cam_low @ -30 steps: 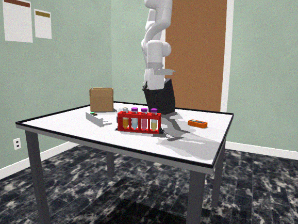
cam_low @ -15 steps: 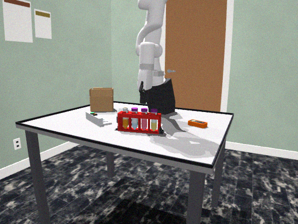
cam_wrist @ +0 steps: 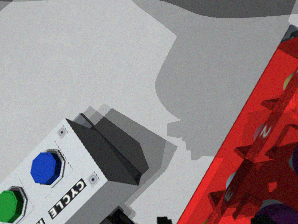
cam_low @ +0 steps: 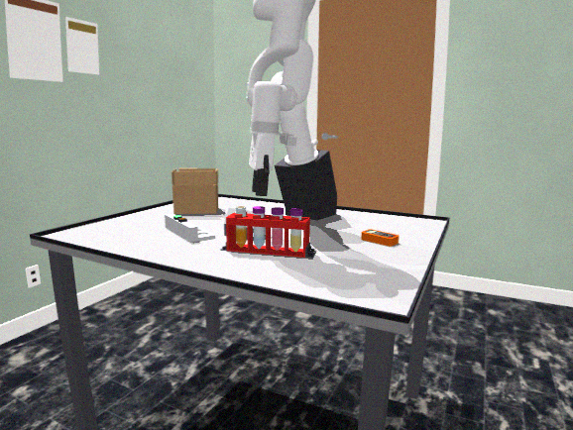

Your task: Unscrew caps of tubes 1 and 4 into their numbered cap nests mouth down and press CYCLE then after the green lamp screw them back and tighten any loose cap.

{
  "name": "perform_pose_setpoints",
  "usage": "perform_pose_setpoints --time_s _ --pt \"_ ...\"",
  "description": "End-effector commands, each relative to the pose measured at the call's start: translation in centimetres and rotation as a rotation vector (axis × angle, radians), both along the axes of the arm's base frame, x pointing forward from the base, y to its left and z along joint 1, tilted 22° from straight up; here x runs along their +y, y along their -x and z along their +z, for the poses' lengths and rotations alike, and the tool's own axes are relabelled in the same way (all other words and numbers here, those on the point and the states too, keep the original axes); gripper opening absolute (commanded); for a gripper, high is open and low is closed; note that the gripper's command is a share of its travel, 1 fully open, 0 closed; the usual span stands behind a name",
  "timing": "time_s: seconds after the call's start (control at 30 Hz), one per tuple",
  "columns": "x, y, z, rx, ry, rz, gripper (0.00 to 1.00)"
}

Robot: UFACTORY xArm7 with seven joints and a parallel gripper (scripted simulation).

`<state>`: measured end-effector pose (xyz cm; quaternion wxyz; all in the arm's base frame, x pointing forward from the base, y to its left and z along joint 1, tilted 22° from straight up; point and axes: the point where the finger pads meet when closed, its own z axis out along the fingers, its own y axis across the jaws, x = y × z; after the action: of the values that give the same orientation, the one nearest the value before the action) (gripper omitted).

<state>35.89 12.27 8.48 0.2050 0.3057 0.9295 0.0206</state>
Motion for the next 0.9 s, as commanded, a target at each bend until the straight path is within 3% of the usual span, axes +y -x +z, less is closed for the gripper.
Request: perform_pose_setpoints --time_s 0.0,0.1,0.23,0.6,0.67,0.87 --pt "-2.5 0.0 0.5 0.031 0.024 0.277 0.46" --pt "-3.0 -0.1 0.5 0.032 0.041 0.316 0.46" --pt "-6.3 -0.2 0.6 0.036 0.052 0.359 0.46" --pt "-13.3 -0.5 0.7 0.036 0.053 0.359 0.46" --pt "-13.3 -0.5 0.7 0.036 0.053 0.359 0.46" --pt "-17.7 -0.7 0.7 0.036 0.053 0.359 0.46"
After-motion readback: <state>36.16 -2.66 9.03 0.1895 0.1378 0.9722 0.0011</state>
